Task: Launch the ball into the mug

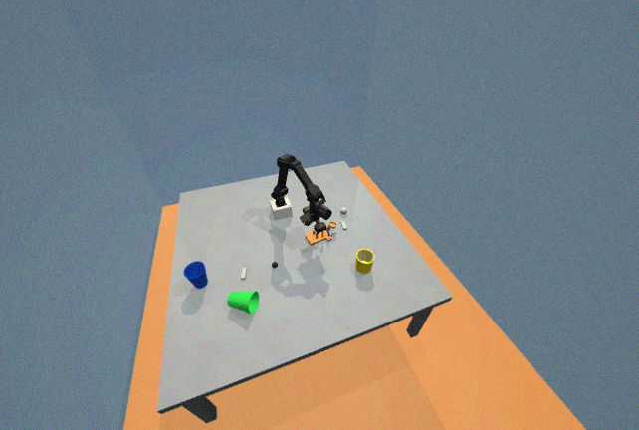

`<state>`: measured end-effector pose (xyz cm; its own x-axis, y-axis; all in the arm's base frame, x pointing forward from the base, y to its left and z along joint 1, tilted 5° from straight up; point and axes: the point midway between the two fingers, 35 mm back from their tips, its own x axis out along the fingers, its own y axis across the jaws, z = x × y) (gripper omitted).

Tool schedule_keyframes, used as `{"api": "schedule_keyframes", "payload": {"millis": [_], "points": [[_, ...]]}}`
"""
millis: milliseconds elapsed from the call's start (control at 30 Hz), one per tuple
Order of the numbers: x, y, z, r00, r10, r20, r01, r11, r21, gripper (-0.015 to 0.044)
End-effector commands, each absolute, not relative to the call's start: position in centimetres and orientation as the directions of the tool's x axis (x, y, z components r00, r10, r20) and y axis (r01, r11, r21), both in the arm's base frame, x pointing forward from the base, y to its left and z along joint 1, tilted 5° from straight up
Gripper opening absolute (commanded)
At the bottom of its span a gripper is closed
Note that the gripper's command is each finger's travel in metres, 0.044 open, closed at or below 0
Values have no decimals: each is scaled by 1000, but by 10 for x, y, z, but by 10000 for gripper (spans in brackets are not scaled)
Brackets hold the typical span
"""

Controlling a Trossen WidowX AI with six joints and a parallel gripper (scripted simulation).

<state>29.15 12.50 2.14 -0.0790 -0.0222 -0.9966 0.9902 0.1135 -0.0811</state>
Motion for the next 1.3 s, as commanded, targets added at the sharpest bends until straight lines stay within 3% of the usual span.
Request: {"api": "schedule_keyframes", "payload": {"millis": [0, 1267], "points": [[294, 125, 71, -59, -14, -998, 991, 117, -60, 440], [290, 123, -8, -50, -4, -999, 992, 117, -50, 440]]}}
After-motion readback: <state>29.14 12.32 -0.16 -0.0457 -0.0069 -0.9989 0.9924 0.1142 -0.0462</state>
